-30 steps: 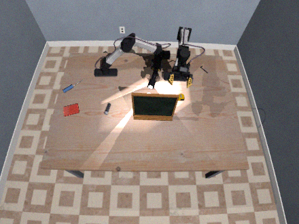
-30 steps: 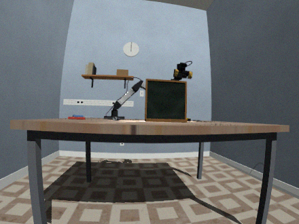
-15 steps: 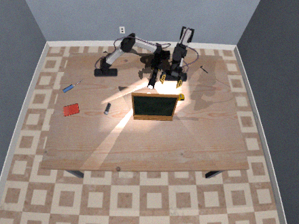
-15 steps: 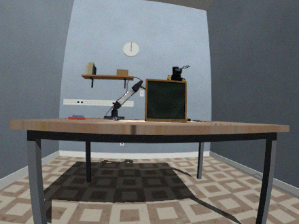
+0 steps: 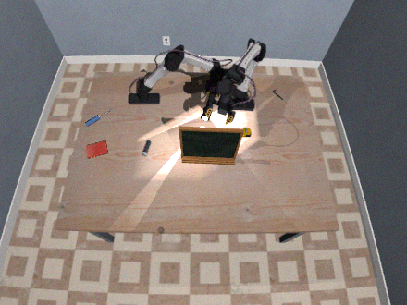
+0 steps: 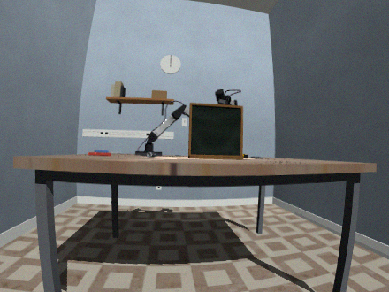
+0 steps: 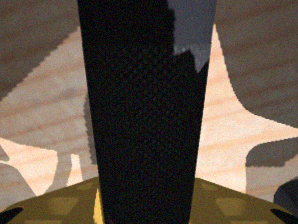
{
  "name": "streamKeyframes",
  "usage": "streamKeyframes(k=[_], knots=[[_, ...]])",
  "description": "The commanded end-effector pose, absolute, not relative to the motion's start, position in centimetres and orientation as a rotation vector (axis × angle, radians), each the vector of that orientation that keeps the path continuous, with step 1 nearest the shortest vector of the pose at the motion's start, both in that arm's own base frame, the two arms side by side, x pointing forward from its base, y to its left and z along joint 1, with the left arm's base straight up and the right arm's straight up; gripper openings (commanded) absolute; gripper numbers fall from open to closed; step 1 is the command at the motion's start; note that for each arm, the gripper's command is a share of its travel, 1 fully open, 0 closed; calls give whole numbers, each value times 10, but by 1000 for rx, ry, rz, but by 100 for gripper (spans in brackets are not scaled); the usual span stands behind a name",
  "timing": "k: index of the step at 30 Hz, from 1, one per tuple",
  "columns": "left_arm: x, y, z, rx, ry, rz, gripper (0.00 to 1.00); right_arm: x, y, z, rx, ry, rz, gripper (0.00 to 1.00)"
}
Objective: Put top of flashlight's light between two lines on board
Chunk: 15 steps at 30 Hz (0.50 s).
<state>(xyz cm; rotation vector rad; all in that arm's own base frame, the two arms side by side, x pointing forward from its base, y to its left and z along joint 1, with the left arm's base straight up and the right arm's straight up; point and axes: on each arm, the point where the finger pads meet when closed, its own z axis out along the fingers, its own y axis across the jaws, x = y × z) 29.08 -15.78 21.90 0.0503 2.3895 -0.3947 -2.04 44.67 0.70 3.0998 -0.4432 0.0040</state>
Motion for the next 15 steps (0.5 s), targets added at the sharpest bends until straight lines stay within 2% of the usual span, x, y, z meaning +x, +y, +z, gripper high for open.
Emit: streamKeyframes(k=[1, 15], knots=[[278, -170, 200, 31, 2503, -387, 100, -24, 452, 16, 3113, -451, -14, 30], [231, -207, 141, 81, 2787, -240, 100, -24, 452, 16, 3113, -451, -14, 30]])
